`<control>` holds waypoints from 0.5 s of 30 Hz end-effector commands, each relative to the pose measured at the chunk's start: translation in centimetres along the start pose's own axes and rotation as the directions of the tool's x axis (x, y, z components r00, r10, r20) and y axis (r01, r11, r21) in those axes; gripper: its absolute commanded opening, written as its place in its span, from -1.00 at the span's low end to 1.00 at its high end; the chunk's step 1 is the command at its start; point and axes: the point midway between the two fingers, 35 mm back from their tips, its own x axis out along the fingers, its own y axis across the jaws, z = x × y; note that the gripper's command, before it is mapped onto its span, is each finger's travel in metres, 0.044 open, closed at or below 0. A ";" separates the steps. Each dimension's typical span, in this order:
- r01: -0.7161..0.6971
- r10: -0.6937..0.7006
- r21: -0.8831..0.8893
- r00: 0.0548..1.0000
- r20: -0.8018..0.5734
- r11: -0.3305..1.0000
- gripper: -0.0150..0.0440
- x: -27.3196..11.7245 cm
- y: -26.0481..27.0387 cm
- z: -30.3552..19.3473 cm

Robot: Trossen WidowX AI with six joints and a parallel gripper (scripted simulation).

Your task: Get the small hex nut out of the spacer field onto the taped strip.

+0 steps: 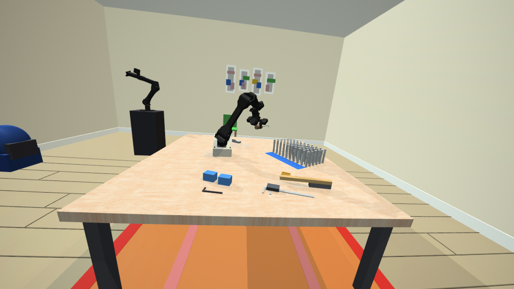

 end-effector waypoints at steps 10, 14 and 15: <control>-0.005 0.006 0.010 1.000 -0.013 1.000 -0.49 1.3 0.0 0.0; -0.005 0.005 0.011 1.000 -0.013 1.000 -0.49 1.7 0.0 0.2; -0.005 0.005 0.011 1.000 -0.013 1.000 -0.49 1.9 0.0 0.2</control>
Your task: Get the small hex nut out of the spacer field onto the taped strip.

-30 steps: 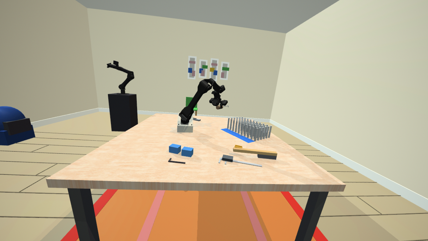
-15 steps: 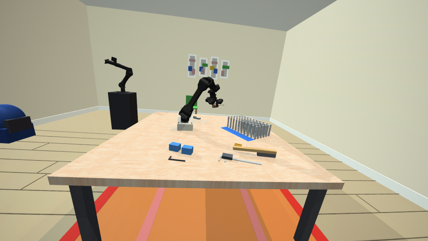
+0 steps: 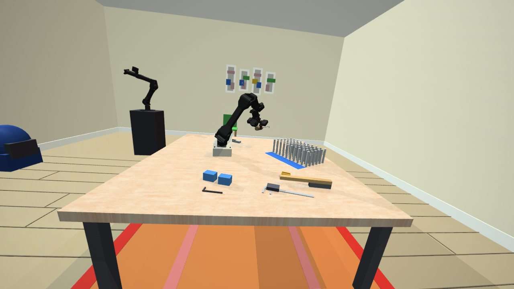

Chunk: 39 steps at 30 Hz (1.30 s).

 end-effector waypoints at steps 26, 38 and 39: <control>-0.002 0.002 -0.004 1.000 -0.004 1.000 -0.49 3.5 0.2 1.5; -0.002 0.002 -0.004 1.000 -0.004 1.000 -0.49 4.8 0.2 2.2; -0.002 0.002 -0.004 1.000 -0.004 1.000 -0.49 4.9 0.2 2.3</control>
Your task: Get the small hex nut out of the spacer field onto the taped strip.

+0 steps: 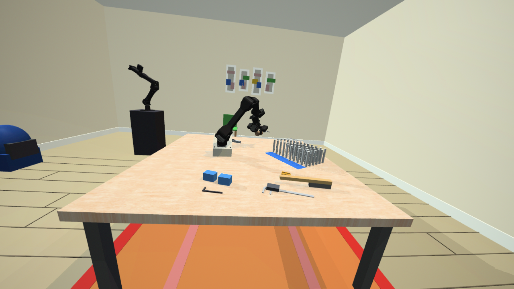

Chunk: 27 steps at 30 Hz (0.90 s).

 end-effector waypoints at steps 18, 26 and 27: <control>0.001 -0.001 -0.004 1.000 -0.004 1.000 -0.49 2.3 0.0 1.4; 0.001 -0.001 -0.005 1.000 -0.003 1.000 -0.49 3.1 0.0 2.0; 0.001 -0.001 -0.005 1.000 -0.003 1.000 -0.49 3.1 0.0 2.0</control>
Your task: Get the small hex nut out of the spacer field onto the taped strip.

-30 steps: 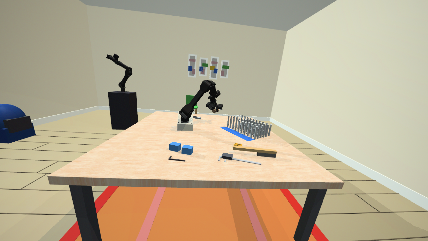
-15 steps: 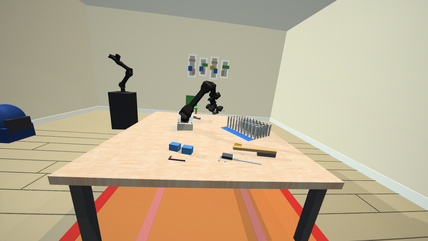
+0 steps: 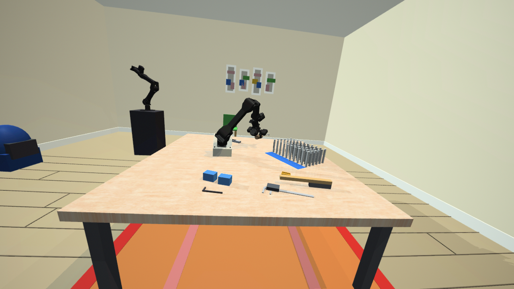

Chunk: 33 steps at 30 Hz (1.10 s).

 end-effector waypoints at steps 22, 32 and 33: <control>0.003 -0.003 -0.005 1.000 -0.004 1.000 -0.49 2.4 -0.1 1.9; 0.002 -0.002 -0.005 1.000 -0.004 1.000 -0.49 3.2 -0.1 2.7; 0.002 -0.002 -0.005 1.000 -0.004 1.000 -0.49 3.3 -0.1 2.8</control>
